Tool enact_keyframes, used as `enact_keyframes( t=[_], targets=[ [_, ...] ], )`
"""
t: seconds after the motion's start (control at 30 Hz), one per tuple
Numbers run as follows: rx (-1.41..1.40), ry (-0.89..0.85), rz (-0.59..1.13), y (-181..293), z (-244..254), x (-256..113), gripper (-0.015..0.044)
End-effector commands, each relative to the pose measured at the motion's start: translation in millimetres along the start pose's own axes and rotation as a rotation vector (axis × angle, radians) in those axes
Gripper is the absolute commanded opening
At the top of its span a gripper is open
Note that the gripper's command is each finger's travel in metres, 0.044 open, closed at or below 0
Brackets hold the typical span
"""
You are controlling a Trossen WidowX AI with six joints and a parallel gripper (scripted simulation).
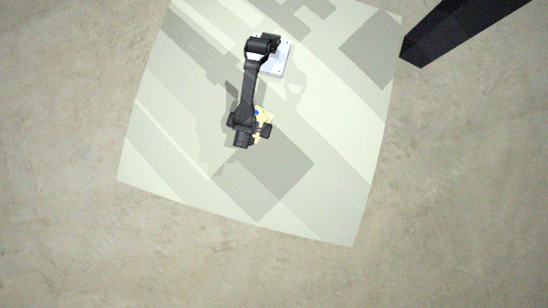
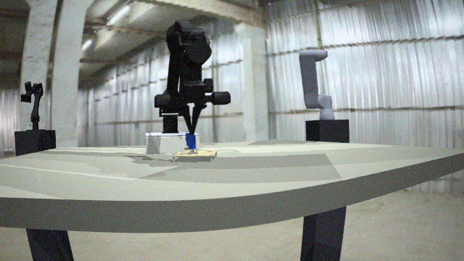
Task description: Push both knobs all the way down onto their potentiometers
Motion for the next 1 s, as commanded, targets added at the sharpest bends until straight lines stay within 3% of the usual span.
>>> enact_keyframes(
  t=[0.0,0.97],
  targets=[
    [-0.004,0.004,0.009,-2.6,0.0,20.2,0.0],
    [-0.004,0.004,0.009,-2.6,0.0,23.6,0.0]
  ],
)
Point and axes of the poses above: the point midway between the two fingers, 35 mm back from their tips, its own x axis out along the fingers, its own z axis across the jaws, y = z × x, the point moved 2 cm from there along -x, back along the fingers, and after that the axes turned 5 degrees about x, right-handed, at the moved point
